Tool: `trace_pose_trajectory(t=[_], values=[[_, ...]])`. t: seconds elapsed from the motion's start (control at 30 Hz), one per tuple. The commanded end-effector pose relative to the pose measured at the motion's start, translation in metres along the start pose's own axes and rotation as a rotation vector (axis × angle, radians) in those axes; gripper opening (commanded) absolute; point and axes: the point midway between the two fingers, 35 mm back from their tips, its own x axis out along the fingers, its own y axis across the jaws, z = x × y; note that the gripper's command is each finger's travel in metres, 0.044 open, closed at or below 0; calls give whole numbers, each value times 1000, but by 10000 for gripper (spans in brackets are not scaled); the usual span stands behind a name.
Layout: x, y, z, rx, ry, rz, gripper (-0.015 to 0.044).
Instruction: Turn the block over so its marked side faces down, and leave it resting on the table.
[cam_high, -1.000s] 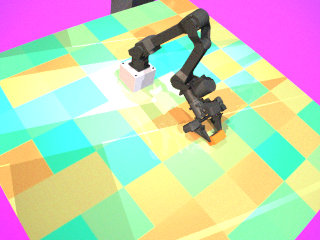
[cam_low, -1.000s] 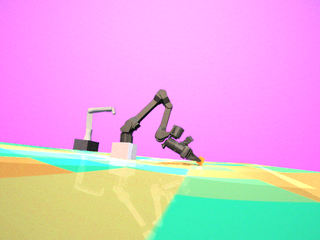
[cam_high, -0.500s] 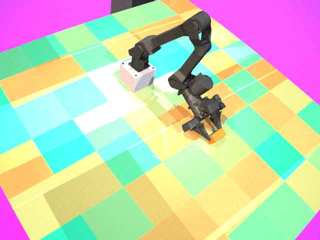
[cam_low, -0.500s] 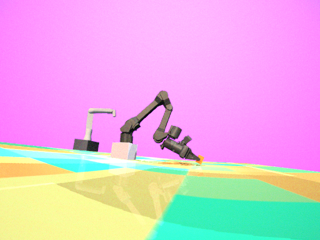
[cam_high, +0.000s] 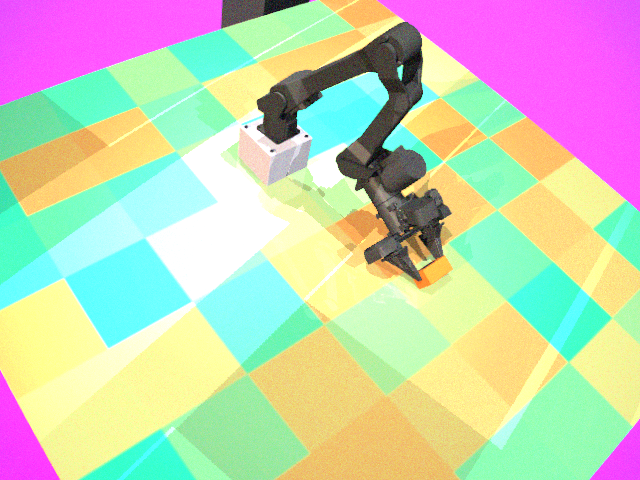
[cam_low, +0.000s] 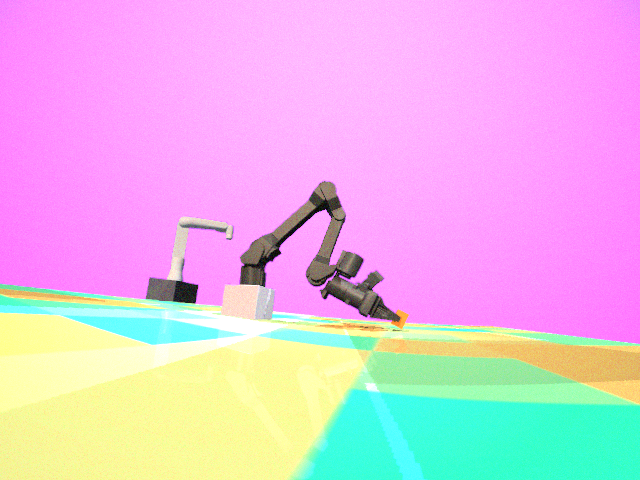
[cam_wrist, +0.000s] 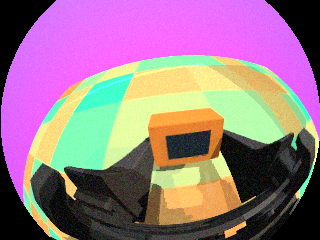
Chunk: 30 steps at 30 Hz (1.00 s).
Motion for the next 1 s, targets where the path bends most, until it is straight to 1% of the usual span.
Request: trace_pose_trajectory(t=[0.0, 0.13, 0.97], values=[[0, 0, 1, -3, -5, -3, 341], [0, 0, 1, -3, -5, -3, 440], [0, 0, 1, -3, -5, -3, 440]])
